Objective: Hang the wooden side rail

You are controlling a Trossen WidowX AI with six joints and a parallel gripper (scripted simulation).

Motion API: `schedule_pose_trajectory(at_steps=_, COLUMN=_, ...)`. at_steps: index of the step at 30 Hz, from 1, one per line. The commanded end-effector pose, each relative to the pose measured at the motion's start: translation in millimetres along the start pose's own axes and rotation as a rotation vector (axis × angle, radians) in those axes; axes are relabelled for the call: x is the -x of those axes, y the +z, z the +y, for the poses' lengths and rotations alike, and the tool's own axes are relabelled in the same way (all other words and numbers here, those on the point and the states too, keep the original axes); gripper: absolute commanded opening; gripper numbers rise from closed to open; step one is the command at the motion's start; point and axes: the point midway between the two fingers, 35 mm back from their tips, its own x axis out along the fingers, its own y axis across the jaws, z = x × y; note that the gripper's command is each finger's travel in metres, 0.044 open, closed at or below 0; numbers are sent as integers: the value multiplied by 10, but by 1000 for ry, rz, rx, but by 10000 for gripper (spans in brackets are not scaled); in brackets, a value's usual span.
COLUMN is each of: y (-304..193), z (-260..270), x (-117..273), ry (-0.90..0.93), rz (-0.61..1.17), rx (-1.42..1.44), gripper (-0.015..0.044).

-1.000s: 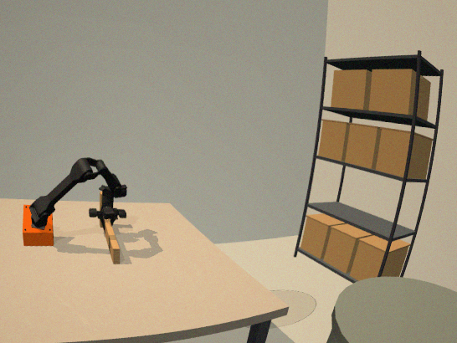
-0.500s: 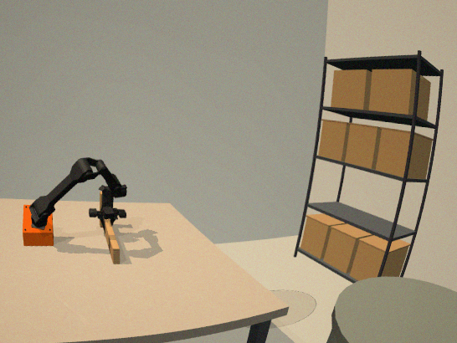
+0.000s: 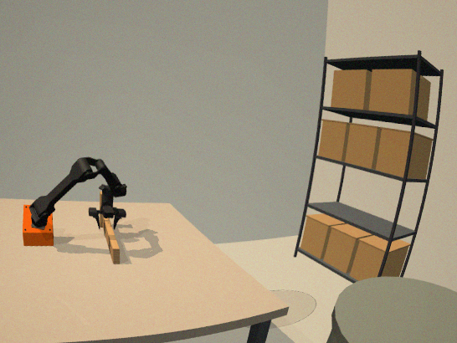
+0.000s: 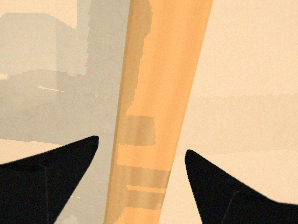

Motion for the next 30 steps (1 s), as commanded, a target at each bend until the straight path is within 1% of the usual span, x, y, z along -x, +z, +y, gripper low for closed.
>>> schedule_pose_trajectory(at_steps=1, y=-15, z=18, x=249, ry=15, rz=11, rx=-2, gripper=440)
schedule_pose_trajectory(at_steps=3, y=-12, z=12, x=355, ry=16, rz=13, rx=-1, gripper=440)
schedule_pose_trajectory(at_steps=7, y=12, z=13, x=355, ry=16, rz=13, rx=-1, gripper=440)
schedule_pose_trajectory(at_steps=12, y=289, z=12, x=349, ry=16, rz=11, rx=-1, gripper=440)
schedule_pose_trajectory(at_steps=30, y=275, z=16, x=328, ry=8, rz=11, rx=-10, gripper=440)
